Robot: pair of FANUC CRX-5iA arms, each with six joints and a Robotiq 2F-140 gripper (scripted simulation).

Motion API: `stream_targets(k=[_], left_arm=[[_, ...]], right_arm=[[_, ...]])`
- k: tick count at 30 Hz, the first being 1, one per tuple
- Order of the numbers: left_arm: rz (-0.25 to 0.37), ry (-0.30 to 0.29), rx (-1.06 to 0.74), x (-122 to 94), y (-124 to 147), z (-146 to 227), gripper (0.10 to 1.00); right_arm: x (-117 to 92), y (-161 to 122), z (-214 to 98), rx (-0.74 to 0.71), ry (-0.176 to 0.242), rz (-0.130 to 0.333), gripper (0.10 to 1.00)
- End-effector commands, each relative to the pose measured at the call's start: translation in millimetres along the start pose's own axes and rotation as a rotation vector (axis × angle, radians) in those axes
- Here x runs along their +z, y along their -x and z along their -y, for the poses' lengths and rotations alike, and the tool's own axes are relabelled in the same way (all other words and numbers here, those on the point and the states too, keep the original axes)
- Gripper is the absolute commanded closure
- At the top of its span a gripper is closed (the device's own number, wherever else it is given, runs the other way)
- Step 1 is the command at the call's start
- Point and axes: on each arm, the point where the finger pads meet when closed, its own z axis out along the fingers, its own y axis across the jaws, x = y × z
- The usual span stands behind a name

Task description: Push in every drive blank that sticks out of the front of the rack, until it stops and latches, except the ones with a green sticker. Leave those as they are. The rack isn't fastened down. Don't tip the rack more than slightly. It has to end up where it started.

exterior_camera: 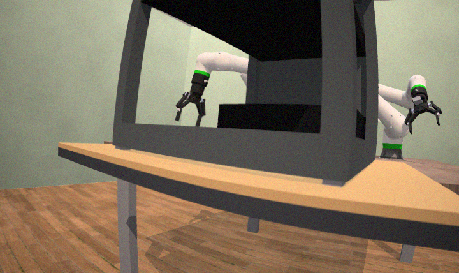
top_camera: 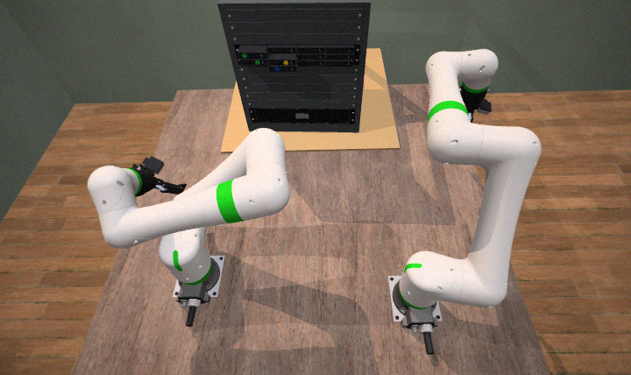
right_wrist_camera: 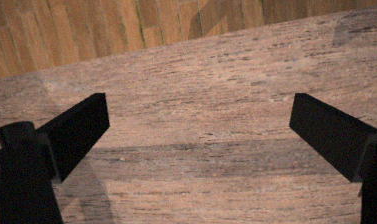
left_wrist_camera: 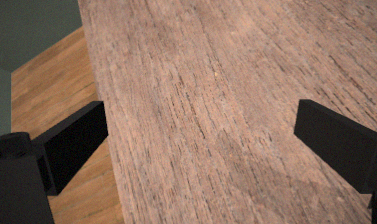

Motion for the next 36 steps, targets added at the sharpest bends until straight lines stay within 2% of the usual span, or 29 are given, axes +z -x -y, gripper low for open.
stream_targets(k=[1,5,11,19,21,22,23,36], left_arm=[[0.000,-0.001,0.000,0,0,1,0.098],[0.000,-0.001,0.000,0,0,1,0.098],[0.000,-0.001,0.000,0,0,1,0.098],[0.000,-0.001,0.000,0,0,1,0.098],[0.000,-0.001,0.000,0,0,1,0.098],[0.000,-0.001,0.000,0,0,1,0.098],[0.000,-0.001,0.000,0,0,1,0.098],[0.000,-0.001,0.000,0,0,1,0.098]], right_arm=[[-5,-19,-9,-0.004,0.004,-0.002,0.098],[-8,-32,-16,-0.006,0.009,-0.003,0.098],[-20,-87,-50,-0.019,0.031,-0.004,0.098],[-43,-170,-117,-0.042,0.069,0.002,0.098],[-43,-170,-117,-0.042,0.069,0.002,0.098],[-51,-194,-139,-0.046,0.074,0.004,0.098],[-54,-203,-150,-0.050,0.079,0.006,0.098],[-95,-290,-279,-0.089,0.124,0.038,0.098]])
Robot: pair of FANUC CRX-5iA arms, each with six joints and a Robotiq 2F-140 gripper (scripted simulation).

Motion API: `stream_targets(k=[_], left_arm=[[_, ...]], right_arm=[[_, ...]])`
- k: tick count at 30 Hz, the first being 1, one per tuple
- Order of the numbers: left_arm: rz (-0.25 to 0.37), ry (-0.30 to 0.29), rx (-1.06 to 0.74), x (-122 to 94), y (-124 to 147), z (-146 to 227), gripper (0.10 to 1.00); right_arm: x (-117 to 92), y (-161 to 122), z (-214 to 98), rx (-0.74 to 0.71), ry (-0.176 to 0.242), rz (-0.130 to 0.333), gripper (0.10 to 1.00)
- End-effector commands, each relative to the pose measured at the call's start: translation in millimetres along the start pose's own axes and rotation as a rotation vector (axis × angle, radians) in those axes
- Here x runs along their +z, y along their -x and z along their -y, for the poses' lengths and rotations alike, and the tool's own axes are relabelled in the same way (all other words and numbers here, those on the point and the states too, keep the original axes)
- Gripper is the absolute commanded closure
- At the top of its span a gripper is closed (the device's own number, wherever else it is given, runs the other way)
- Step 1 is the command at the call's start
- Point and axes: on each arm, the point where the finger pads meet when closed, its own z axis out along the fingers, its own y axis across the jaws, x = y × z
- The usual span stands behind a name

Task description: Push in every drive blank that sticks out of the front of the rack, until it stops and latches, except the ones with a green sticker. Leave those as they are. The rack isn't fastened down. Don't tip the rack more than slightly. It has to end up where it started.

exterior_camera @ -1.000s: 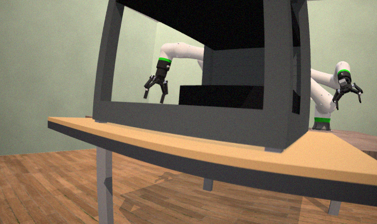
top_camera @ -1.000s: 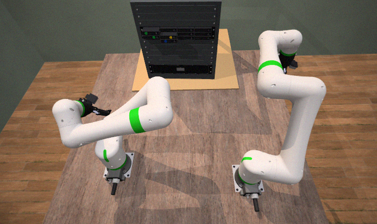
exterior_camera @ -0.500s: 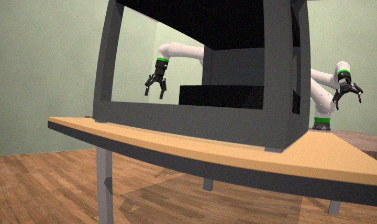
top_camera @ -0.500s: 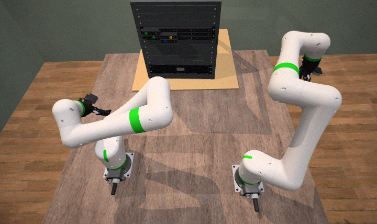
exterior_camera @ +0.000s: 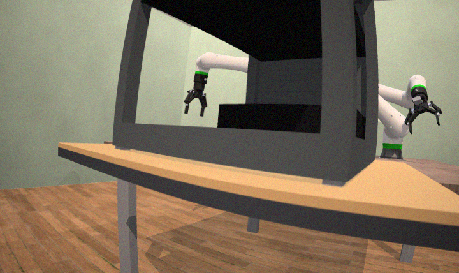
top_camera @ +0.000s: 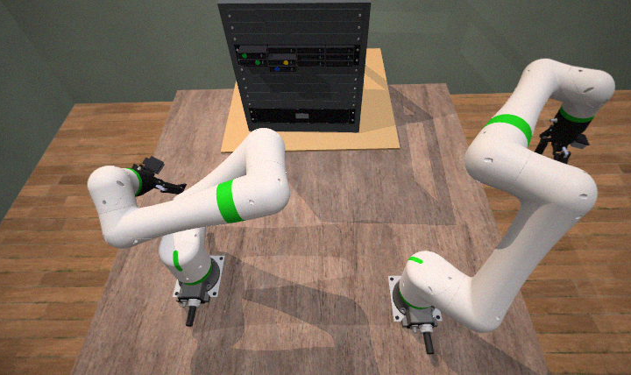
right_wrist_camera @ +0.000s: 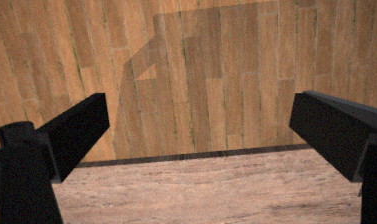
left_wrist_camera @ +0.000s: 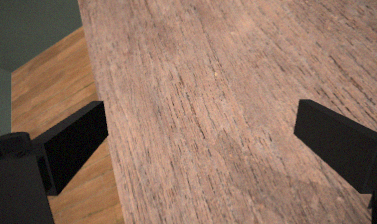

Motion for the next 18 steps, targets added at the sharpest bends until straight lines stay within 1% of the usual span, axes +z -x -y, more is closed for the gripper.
stream_targets(k=[1,2,3,10,17,18], left_arm=[[0.000,-0.001,0.000,0,0,1,0.098],[0.000,-0.001,0.000,0,0,1,0.098],[0.000,-0.001,0.000,0,0,1,0.098],[0.000,-0.001,0.000,0,0,1,0.098],[0.000,-0.001,0.000,0,0,1,0.098],[0.000,-0.001,0.000,0,0,1,0.098]], right_arm=[[-12,-26,-50,-0.016,0.007,0.012,0.098],[-12,-26,-50,-0.016,0.007,0.012,0.098],[-18,-40,-83,-0.020,0.011,0.016,0.098],[-34,-59,-162,-0.042,0.023,0.038,0.098],[-51,-67,-246,-0.065,0.029,0.063,0.098],[-51,-67,-246,-0.065,0.029,0.063,0.098]])
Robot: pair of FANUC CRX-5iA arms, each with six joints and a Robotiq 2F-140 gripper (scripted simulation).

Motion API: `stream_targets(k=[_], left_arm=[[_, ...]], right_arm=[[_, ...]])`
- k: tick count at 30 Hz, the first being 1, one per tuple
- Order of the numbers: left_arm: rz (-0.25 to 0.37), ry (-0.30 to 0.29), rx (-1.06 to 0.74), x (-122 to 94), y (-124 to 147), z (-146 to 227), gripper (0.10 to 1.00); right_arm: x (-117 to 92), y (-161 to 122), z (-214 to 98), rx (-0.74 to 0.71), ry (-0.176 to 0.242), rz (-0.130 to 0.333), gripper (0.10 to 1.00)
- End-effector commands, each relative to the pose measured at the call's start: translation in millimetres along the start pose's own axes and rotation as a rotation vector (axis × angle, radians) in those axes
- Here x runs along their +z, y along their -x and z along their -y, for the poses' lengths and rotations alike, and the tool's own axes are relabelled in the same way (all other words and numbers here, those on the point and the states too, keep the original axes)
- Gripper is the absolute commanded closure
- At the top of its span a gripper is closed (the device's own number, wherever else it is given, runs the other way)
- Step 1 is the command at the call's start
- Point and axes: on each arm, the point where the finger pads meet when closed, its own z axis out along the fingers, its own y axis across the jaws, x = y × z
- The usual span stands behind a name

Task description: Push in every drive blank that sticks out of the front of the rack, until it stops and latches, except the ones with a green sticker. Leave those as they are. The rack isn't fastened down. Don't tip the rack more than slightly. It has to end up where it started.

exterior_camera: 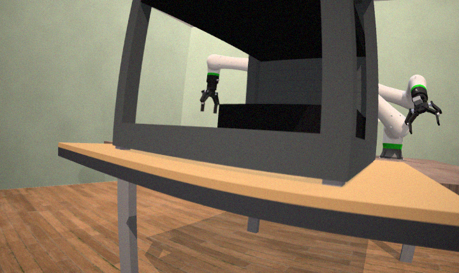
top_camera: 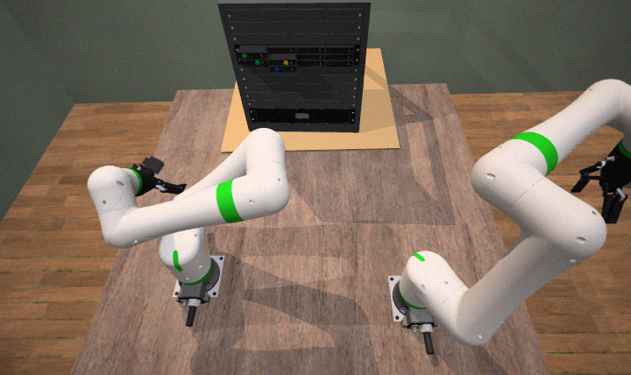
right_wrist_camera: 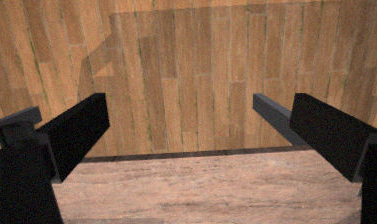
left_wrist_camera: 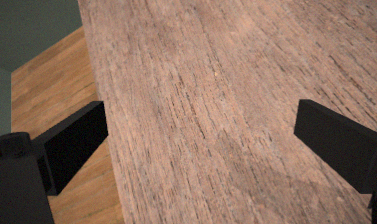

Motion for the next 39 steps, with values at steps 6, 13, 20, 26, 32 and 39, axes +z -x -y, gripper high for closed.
stream_targets(k=[6,13,20,26,32,39], left_arm=[[0.000,-0.001,0.000,0,0,1,0.098],[0.000,-0.001,0.000,0,0,1,0.098],[0.000,-0.001,0.000,0,0,1,0.098],[0.000,-0.001,0.000,0,0,1,0.098],[0.000,-0.001,0.000,0,0,1,0.098],[0.000,-0.001,0.000,0,0,1,0.098]], right_arm=[[-23,3,-123,-0.033,-0.003,0.029,0.098],[-32,17,-177,-0.049,-0.006,0.045,0.098],[-36,24,-197,-0.056,-0.008,0.051,0.098],[-37,28,-206,-0.059,-0.009,0.054,0.098],[-37,28,-206,-0.059,-0.009,0.054,0.098],[-37,28,-206,-0.059,-0.009,0.054,0.098]])
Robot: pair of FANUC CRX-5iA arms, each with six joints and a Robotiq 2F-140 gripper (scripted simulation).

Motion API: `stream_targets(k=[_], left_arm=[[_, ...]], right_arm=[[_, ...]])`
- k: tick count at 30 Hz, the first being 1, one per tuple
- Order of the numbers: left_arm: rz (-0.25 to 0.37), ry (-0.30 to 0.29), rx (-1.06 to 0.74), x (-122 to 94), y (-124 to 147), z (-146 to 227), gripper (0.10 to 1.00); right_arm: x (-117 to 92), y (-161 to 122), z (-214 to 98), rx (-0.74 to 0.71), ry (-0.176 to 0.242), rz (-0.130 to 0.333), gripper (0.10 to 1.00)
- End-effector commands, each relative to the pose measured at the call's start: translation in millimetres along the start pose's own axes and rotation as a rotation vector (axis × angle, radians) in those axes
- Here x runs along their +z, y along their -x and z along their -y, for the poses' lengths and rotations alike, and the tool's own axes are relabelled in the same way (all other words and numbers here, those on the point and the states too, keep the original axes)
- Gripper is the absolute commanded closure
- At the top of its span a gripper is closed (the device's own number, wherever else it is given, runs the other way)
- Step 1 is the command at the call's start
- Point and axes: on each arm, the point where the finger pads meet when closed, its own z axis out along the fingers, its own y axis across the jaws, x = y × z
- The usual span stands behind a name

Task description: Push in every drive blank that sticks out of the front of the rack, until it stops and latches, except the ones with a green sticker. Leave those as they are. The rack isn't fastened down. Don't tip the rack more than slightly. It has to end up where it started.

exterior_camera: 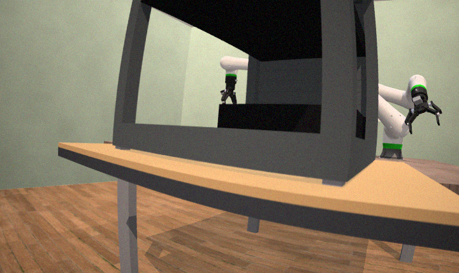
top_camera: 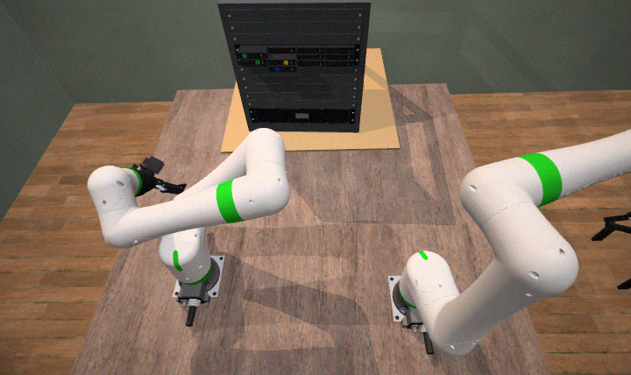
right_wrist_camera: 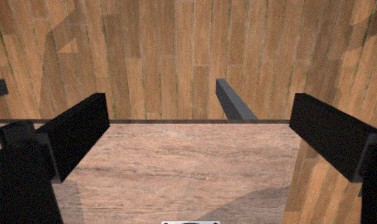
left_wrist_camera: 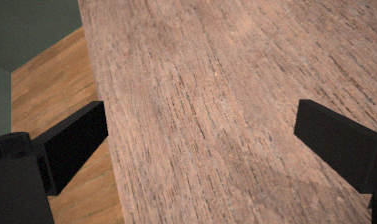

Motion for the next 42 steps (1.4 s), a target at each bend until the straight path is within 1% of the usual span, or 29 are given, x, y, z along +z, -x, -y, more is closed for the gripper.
stream_targets(k=[1,31,36,39,42], left_arm=[[0.000,-0.001,0.000,0,0,1,0.098],[0.000,0.003,-0.002,-1,-1,0,0.098],[0.004,0.038,-0.021,-4,-8,-3,0.098],[0.013,0.081,-0.045,-9,-17,-7,0.098],[0.032,0.141,-0.079,-15,-28,-12,0.098]], right_arm=[[-1,0,0,0.000,0.000,-0.002,0.098],[-1,0,0,0.000,0.000,-0.002,0.098],[-1,0,0,0.000,0.000,-0.002,0.098],[-1,0,0,0.000,0.000,-0.002,0.098],[-1,0,0,0.000,0.000,-0.002,0.098]])
